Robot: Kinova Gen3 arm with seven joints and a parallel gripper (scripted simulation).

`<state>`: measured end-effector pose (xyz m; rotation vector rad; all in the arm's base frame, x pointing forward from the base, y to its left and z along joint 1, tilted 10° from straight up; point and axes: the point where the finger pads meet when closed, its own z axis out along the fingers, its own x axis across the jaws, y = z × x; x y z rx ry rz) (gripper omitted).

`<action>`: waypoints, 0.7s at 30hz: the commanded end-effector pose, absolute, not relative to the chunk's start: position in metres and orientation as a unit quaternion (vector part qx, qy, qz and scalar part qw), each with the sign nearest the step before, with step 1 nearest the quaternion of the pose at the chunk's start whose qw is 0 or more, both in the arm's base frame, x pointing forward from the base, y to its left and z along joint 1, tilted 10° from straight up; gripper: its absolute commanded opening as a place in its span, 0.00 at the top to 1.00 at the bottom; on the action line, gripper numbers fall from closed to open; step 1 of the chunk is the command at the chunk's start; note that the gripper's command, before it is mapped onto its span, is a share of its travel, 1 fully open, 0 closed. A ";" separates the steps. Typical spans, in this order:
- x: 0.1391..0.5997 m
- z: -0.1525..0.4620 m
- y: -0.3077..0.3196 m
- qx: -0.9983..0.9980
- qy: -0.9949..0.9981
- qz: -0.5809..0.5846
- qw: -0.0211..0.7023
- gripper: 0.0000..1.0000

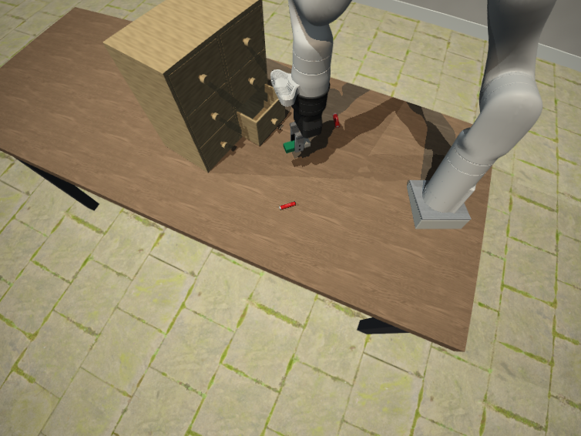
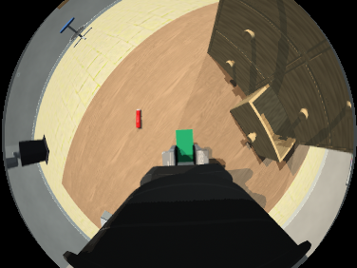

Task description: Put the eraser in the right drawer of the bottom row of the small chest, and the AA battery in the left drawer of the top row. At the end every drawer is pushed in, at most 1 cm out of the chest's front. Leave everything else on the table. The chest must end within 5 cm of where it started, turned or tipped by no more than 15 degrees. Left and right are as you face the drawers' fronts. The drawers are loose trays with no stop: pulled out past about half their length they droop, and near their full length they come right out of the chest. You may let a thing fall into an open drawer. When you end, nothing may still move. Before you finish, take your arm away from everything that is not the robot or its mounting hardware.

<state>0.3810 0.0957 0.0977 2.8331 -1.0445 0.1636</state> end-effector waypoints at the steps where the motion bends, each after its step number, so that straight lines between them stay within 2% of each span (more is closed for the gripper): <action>1: 0.383 0.097 0.099 0.929 -0.362 0.055 0.058 0.55; 21: 0.400 0.093 0.108 0.819 -0.569 0.057 0.049 0.55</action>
